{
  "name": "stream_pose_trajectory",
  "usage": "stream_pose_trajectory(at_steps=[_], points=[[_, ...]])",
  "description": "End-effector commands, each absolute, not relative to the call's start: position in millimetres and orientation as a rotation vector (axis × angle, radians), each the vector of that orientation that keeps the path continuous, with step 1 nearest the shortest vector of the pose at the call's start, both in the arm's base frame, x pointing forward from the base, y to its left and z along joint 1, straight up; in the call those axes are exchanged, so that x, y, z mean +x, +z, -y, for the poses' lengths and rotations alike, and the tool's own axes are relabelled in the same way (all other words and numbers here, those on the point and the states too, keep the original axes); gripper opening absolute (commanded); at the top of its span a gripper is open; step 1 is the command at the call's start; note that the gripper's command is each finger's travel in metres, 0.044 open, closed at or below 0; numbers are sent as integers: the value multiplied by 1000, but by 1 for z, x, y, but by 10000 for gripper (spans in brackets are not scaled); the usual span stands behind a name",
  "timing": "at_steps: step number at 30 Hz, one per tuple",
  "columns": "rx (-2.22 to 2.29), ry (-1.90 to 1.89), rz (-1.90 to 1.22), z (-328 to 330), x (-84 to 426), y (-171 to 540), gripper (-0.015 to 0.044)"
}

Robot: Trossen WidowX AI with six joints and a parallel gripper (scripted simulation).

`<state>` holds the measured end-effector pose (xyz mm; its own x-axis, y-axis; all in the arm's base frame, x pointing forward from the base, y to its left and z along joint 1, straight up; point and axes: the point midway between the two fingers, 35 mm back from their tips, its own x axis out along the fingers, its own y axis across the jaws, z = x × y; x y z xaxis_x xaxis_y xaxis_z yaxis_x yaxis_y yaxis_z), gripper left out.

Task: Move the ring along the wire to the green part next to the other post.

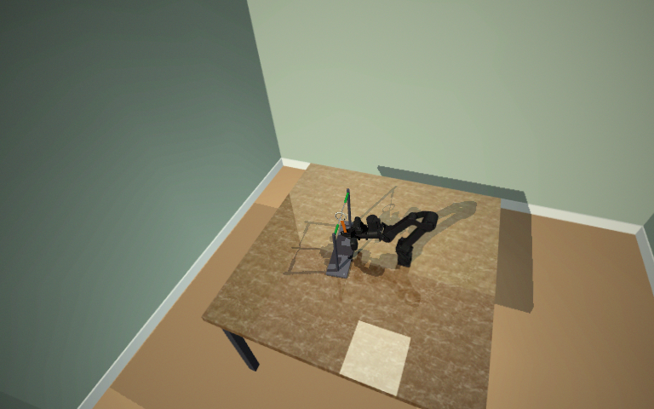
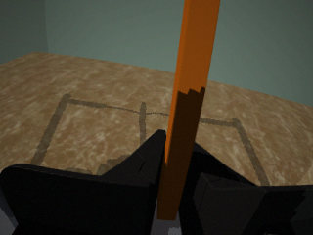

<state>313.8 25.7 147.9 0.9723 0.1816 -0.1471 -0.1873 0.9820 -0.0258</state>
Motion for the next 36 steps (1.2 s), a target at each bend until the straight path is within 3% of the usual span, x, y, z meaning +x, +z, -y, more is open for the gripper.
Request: stream_pose_trajectory(at_steps=[1, 36], points=[[-9, 165, -177, -31, 308, 155, -150], [18, 133, -248, -73, 292, 160, -150]])
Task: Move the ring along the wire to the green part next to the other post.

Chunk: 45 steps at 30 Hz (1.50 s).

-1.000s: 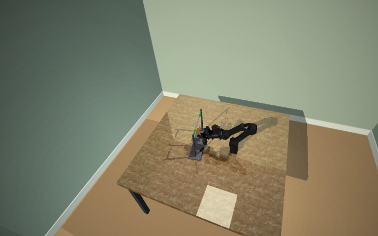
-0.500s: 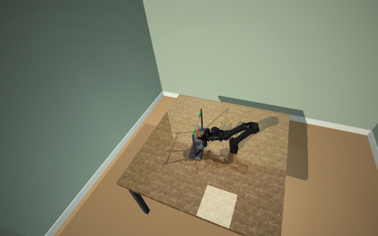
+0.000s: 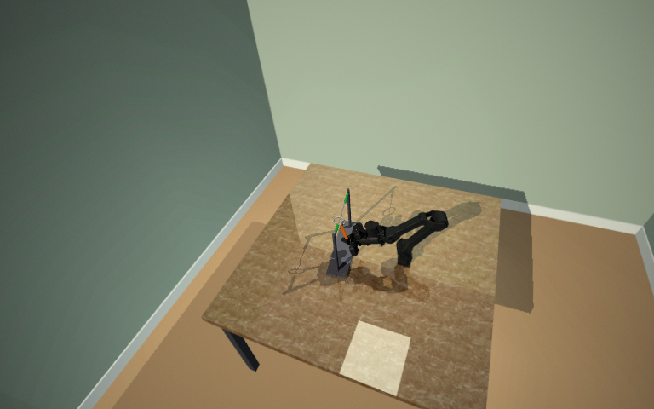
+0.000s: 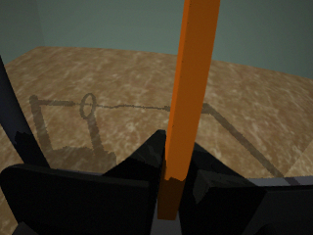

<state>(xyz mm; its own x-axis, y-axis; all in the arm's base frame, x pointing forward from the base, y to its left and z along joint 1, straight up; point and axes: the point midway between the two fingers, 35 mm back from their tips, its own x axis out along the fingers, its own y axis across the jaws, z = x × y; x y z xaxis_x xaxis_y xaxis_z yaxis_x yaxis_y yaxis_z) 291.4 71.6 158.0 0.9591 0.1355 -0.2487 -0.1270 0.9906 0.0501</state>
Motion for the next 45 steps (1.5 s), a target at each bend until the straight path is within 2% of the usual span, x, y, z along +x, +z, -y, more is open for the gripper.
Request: stream_pose_trajectory(at_steps=[1, 45], points=[[15, 134, -247, -73, 292, 160, -150], [-7, 145, -243, -112, 287, 159, -150]])
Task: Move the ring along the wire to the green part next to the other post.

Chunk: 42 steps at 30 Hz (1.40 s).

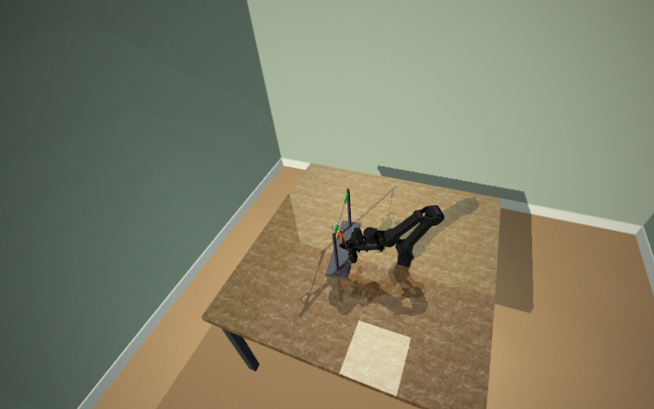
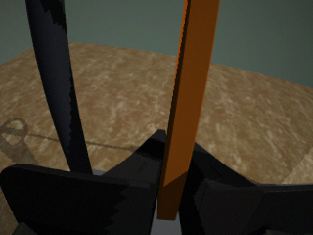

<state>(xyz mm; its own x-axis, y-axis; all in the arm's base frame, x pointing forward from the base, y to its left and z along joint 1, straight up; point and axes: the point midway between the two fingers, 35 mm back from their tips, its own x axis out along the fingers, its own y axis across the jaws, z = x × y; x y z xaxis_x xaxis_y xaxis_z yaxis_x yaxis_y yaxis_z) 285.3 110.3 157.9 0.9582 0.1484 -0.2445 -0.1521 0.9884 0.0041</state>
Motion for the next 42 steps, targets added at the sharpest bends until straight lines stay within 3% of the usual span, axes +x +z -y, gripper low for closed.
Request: stream_pose_trajectory(at_steps=[1, 34, 42], points=[[-7, 145, -243, -112, 287, 158, -150], [-7, 145, -243, -112, 287, 141, -150], [-13, 152, -244, -113, 287, 141, 60]])
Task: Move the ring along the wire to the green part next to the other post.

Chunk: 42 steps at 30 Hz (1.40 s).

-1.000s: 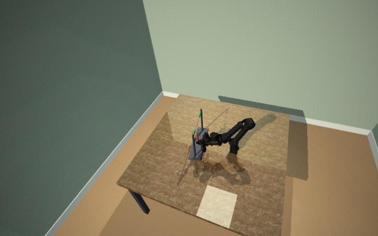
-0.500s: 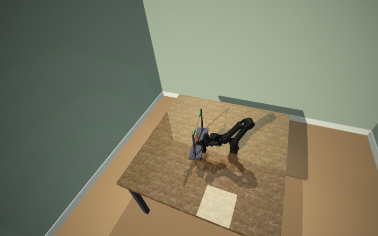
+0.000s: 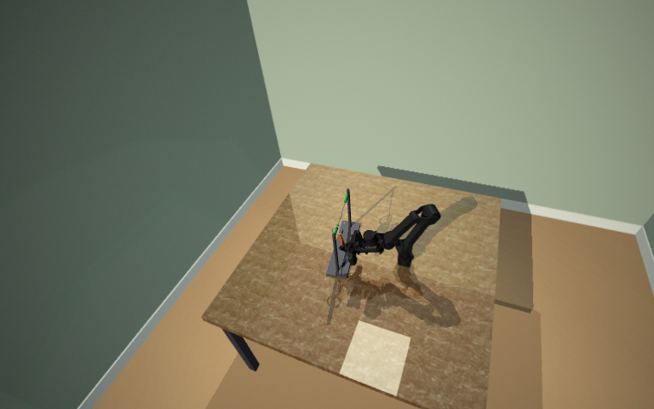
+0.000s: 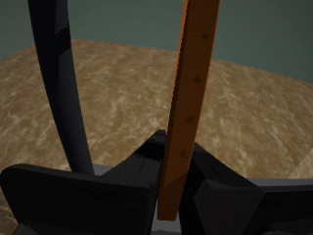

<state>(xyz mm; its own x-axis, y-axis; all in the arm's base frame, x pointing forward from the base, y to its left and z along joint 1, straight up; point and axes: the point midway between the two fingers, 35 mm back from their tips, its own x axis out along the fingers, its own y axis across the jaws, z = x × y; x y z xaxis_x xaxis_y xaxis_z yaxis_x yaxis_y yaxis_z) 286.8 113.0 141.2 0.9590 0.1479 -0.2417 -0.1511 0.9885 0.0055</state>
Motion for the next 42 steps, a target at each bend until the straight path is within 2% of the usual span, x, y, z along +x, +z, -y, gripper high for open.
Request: stream_pose_trajectory(at_steps=[1, 4, 29, 42], points=[[-13, 152, -244, -113, 287, 141, 86], [-13, 151, -244, -113, 286, 142, 160], [-7, 146, -248, -106, 241, 153, 160], [-7, 146, -248, -105, 239, 153, 160]])
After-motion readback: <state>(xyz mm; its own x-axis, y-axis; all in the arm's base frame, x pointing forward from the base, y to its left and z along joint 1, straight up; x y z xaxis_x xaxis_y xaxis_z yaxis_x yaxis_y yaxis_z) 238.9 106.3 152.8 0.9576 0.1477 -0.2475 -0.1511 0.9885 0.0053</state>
